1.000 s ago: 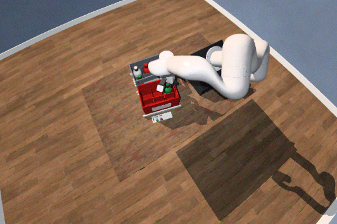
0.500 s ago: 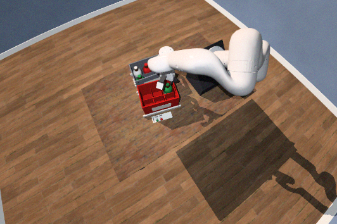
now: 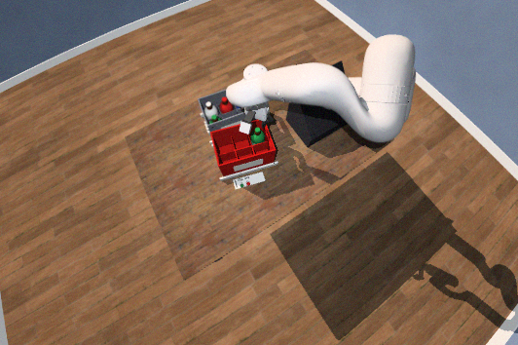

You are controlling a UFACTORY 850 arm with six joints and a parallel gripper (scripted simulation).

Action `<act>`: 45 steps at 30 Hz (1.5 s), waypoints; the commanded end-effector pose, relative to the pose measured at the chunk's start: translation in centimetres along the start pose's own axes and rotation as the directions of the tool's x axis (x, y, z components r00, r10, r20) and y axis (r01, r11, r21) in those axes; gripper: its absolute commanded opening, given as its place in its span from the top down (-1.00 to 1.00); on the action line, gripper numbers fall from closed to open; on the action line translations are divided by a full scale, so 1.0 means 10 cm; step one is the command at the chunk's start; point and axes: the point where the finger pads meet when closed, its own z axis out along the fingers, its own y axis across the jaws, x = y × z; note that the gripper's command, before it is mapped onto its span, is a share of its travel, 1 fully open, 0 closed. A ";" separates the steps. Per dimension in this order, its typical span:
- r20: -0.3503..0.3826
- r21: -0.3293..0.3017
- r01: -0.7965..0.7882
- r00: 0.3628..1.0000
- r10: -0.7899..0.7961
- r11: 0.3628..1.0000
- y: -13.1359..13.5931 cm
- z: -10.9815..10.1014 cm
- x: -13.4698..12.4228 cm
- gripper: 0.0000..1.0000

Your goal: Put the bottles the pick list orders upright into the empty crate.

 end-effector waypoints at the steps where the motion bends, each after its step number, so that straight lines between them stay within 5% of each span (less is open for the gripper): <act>1: 0.000 -0.001 0.000 1.000 0.000 1.000 0.00 -0.11 0.00 -0.29; 45: 0.000 -0.001 0.000 1.000 0.000 1.000 0.04 -0.11 0.04 -0.29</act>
